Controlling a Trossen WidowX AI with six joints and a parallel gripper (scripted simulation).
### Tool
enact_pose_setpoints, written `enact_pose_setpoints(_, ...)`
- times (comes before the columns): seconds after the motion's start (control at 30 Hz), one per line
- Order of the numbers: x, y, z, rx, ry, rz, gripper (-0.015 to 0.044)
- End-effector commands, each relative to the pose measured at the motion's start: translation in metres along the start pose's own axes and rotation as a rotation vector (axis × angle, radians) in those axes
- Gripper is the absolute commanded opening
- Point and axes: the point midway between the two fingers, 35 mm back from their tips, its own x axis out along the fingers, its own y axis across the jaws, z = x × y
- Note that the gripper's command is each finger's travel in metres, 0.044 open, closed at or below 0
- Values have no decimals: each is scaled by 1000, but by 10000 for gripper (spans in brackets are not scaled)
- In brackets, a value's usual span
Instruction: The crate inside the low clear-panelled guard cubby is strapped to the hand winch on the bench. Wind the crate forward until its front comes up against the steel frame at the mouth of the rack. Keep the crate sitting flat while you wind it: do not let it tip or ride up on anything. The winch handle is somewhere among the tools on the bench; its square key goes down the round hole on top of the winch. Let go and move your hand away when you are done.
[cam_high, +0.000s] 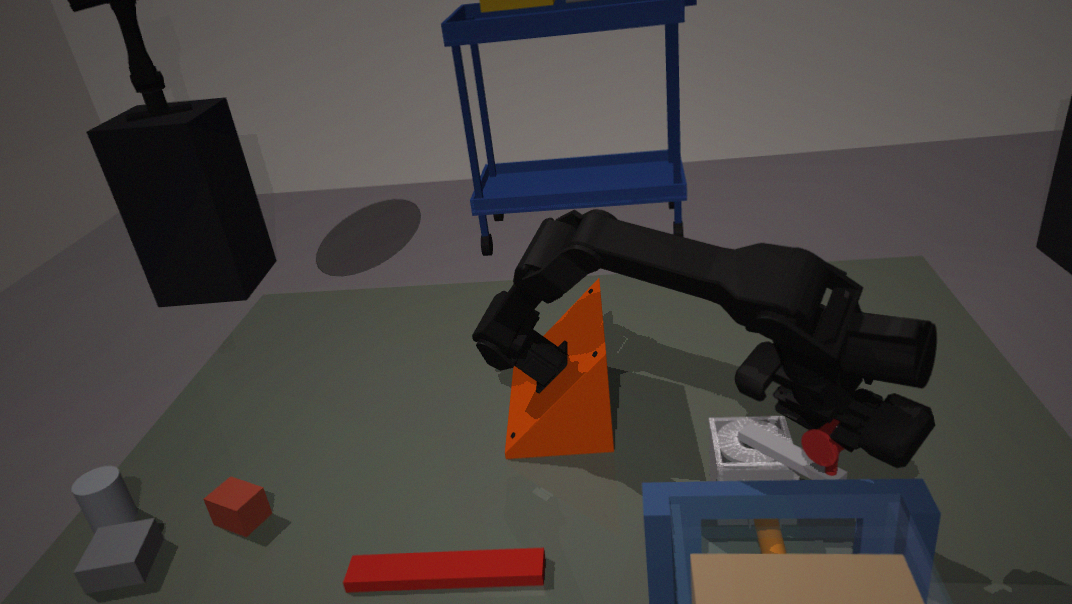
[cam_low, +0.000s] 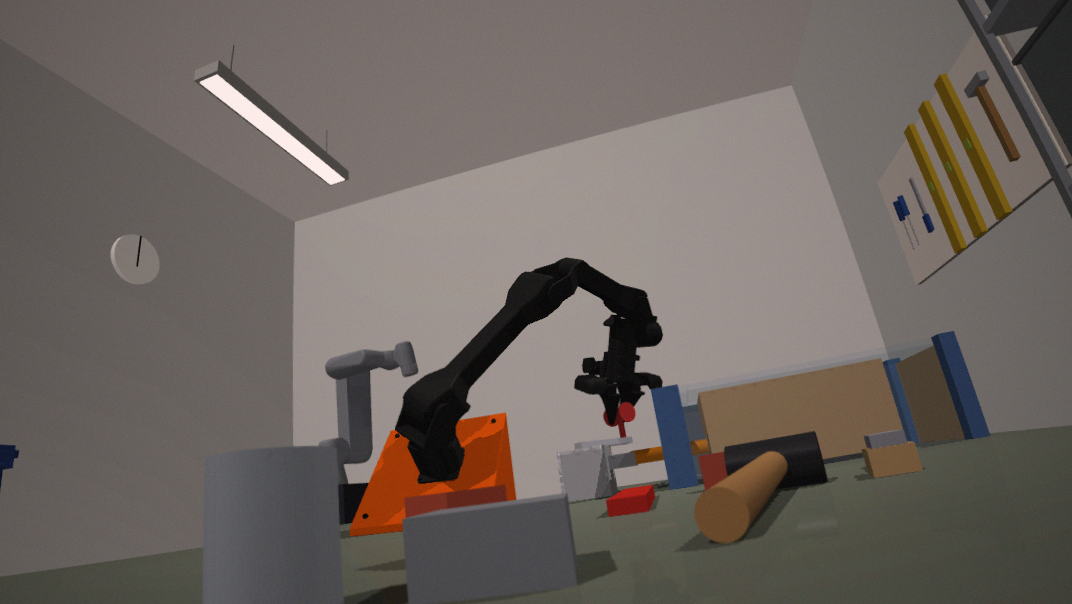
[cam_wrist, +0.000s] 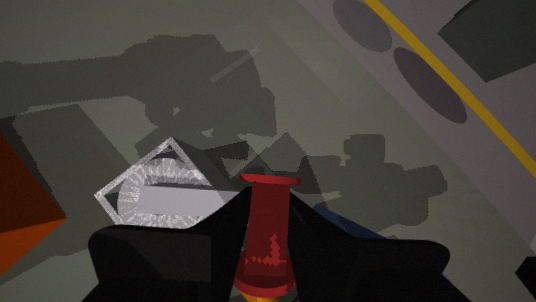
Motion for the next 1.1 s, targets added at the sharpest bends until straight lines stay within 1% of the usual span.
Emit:
enact_pose_setpoints(0.0, 8, 2, 16, -9, -16, 8, 0)
enact_pose_setpoints(1.07, 26, 26, 57, -11, -19, 8, 0)
